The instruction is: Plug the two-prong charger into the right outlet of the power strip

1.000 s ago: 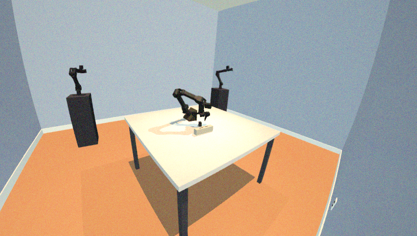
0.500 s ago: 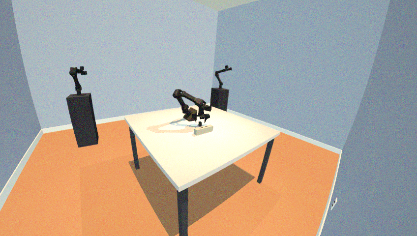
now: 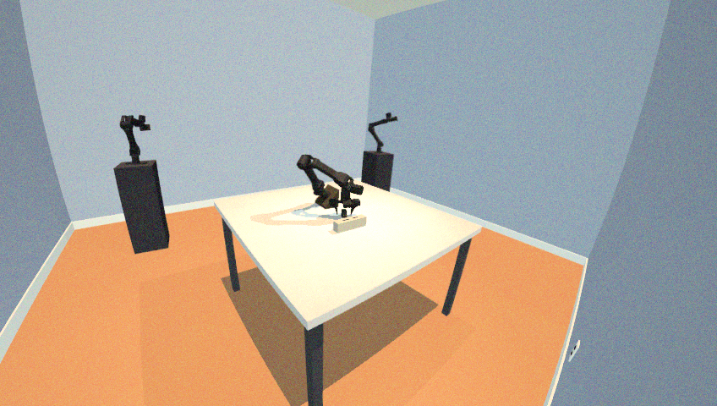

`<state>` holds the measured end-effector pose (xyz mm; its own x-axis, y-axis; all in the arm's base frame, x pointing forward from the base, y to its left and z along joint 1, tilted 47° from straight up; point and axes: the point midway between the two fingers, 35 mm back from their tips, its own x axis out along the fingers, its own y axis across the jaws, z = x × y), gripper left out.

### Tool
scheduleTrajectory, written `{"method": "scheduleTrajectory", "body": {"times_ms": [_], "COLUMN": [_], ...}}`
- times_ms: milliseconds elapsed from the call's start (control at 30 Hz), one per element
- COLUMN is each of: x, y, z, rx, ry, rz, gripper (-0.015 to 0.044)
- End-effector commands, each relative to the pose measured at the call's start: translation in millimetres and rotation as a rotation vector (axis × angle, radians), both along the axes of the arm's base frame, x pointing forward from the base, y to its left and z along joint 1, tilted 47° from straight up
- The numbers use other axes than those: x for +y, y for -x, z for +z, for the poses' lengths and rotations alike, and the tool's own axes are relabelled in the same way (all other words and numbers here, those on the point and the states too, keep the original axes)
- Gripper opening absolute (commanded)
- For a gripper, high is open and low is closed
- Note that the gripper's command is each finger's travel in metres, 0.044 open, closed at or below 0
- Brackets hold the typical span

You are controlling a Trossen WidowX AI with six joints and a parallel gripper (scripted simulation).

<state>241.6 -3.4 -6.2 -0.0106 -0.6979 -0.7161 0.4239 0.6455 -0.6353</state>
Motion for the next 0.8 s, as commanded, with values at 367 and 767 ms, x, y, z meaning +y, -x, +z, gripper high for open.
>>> {"method": "scheduleTrajectory", "body": {"times_ms": [367, 767], "x": [0.3, 17.9], "y": [-0.3, 0.2], "z": [0.4, 15.9], "rx": [-0.001, 0.001], "ry": [-0.001, -0.001], "rz": [-0.001, 0.002], "gripper": [0.0105, 0.0]}}
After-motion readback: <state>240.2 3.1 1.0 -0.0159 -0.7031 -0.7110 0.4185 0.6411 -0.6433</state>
